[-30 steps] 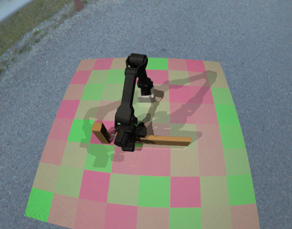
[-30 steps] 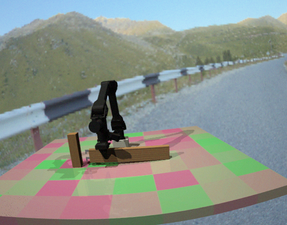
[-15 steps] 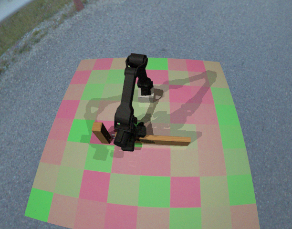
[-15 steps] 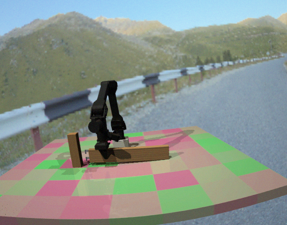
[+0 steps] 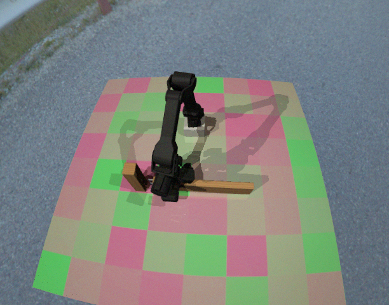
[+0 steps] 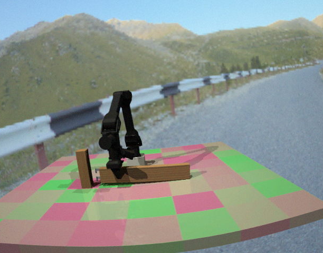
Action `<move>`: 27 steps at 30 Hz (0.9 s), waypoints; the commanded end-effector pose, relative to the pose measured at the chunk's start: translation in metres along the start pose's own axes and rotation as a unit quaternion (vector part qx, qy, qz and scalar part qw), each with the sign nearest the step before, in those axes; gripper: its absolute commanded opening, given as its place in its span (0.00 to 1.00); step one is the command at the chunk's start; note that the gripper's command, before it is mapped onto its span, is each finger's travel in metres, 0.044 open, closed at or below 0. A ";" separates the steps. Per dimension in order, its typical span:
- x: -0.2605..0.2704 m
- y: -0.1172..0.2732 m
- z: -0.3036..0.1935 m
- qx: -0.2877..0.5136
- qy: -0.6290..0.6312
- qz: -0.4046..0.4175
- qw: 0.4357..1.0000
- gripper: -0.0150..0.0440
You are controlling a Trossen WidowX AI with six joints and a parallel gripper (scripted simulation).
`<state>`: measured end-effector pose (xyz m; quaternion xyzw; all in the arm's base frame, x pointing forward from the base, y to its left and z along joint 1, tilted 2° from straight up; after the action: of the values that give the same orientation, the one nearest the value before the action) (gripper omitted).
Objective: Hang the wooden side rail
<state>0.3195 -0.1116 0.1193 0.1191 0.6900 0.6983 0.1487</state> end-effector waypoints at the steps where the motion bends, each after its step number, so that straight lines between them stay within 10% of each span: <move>1: -0.003 0.004 0.000 0.001 0.002 -0.007 1.000 0.25; 27: -0.004 0.005 -0.003 0.001 0.002 -0.007 1.000 0.25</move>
<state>0.3201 -0.1145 0.1202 0.1189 0.6908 0.6976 0.1483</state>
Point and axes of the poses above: the point midway between the two fingers, 35 mm back from their tips, its own y axis back along the fingers, its own x axis across the jaws, z = x × y, the point moved 9 cm from there along y, back along the fingers, and after that the axes turned 13 degrees about -y, right-handed, at the moved point
